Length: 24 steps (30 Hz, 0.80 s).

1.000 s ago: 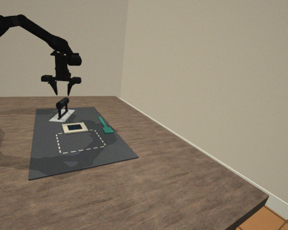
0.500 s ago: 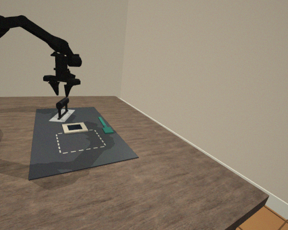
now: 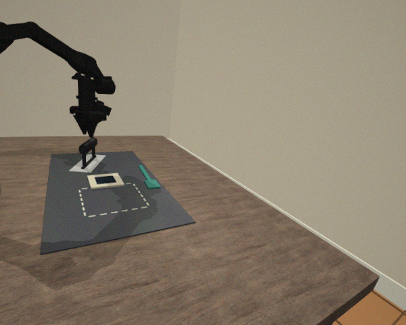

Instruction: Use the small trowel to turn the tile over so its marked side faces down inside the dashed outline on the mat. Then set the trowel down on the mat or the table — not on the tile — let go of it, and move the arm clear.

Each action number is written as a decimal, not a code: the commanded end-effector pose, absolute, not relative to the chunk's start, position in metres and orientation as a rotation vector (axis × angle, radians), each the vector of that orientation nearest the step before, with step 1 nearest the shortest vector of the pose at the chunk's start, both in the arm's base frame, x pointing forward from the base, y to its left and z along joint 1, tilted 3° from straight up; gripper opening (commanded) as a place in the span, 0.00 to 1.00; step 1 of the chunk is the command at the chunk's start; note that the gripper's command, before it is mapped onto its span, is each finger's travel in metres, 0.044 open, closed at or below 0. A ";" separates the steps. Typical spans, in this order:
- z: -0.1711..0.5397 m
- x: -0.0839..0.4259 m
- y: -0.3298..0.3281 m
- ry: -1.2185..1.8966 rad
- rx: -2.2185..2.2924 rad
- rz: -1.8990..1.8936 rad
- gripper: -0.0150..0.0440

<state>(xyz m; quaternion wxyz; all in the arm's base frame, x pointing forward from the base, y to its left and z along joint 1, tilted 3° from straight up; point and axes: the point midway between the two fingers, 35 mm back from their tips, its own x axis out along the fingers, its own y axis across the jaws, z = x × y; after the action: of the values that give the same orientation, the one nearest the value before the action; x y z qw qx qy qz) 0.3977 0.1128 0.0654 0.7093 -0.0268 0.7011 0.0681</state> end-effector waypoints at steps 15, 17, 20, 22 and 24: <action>0.066 0.398 0.113 1.546 0.427 -0.333 0.71; 0.066 0.398 0.113 1.538 0.482 -0.387 0.71; 0.066 0.398 0.113 1.523 0.562 -0.468 0.71; 0.066 0.398 0.113 1.511 0.616 -0.523 0.71; 0.066 0.398 0.113 1.497 0.670 -0.577 0.71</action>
<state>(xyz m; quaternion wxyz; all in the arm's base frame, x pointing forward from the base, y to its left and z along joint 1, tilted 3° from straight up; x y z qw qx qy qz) 0.3983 0.1128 0.0656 0.6598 0.2619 0.6689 -0.2207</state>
